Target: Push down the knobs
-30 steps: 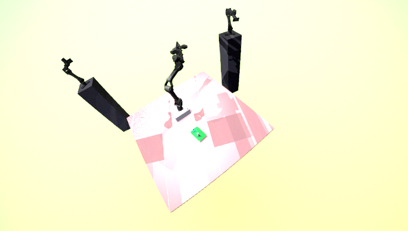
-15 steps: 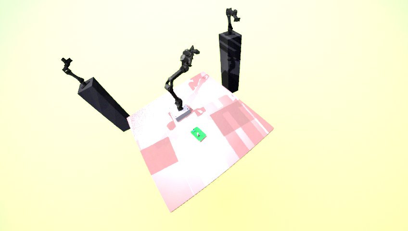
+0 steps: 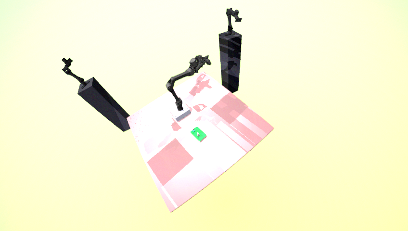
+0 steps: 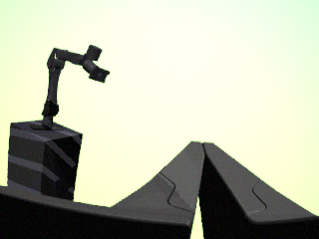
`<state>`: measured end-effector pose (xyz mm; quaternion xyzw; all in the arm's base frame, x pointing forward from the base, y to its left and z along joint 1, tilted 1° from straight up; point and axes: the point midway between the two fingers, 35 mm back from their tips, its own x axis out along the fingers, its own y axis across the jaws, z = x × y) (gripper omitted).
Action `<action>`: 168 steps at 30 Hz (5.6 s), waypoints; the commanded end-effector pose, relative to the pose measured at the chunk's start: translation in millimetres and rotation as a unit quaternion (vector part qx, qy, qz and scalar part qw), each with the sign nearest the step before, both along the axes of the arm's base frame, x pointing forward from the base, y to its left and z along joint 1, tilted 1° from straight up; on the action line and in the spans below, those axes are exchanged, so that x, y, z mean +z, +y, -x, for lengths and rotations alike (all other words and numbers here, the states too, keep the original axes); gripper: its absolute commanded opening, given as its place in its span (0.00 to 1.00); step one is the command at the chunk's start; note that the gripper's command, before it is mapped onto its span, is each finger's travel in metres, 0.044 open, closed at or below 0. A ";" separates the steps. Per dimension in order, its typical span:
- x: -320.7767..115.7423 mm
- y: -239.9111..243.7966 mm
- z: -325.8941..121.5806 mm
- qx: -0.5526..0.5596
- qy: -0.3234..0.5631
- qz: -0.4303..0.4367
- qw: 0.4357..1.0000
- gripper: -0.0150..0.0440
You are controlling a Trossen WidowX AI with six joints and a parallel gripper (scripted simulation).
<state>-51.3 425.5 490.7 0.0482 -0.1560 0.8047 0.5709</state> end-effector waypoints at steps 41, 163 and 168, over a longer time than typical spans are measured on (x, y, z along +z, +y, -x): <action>-266.9 -123.7 -374.9 -0.446 0.168 0.442 0.760 0.25; -443.3 -406.1 -377.6 -0.501 0.420 0.654 0.380 0.25; -443.3 -406.1 -377.6 -0.501 0.420 0.654 0.380 0.25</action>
